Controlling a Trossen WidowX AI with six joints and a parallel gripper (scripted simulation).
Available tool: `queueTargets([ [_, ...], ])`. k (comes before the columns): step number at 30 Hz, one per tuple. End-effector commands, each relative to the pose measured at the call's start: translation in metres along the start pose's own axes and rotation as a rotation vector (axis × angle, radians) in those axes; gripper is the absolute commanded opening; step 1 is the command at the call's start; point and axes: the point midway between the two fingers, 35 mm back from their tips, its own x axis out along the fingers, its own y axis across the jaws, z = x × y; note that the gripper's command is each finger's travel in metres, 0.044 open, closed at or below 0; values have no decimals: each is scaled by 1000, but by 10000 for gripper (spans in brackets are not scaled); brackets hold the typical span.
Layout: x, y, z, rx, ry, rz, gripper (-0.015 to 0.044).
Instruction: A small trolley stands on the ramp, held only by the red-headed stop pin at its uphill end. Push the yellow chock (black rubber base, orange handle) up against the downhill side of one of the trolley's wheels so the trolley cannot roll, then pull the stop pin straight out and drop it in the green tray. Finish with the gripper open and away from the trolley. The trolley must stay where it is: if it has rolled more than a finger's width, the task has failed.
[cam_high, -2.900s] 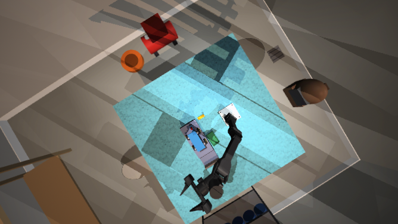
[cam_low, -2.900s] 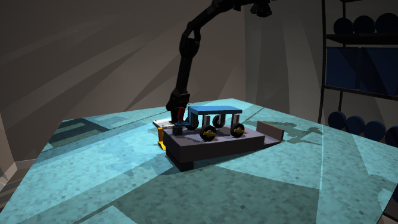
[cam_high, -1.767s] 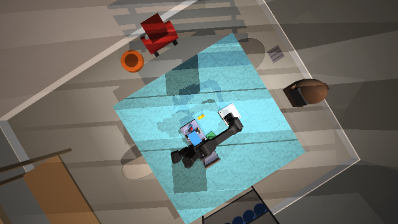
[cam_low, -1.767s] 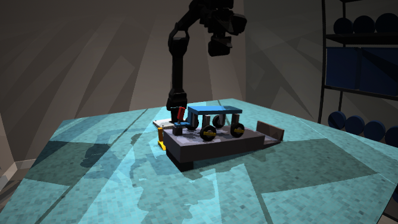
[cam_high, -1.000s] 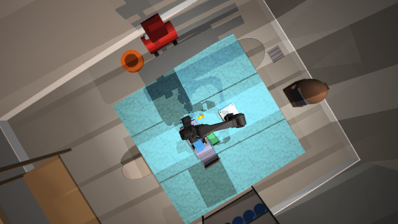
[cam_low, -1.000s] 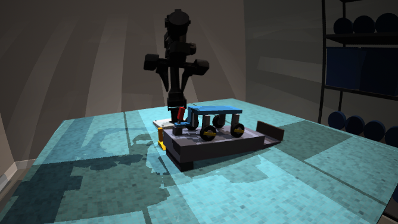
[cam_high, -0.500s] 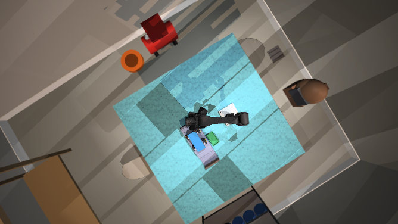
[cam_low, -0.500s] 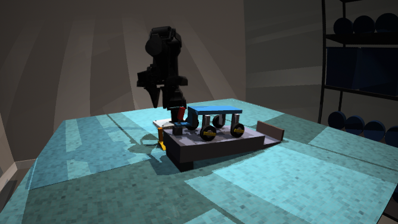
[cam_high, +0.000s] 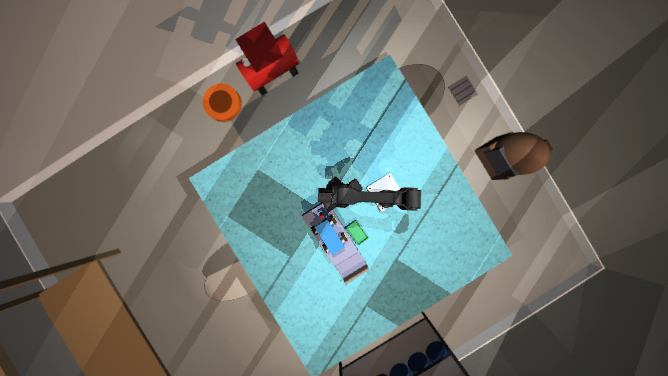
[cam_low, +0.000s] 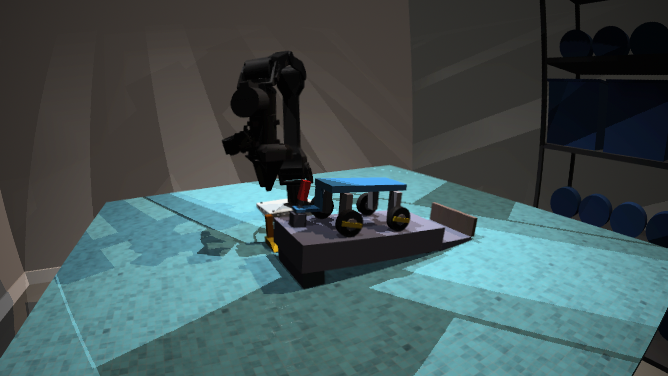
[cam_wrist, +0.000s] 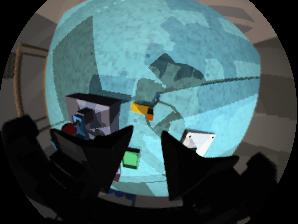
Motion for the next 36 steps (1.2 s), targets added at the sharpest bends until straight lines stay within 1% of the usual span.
queueTargets([
  [1,12,-1,-2,8,11,-6,190],
  [12,43,-3,-3,8,11,-6,190],
  [18,46,-3,-3,8,11,-6,190],
  [36,74,-3,-4,8,11,-6,190],
])
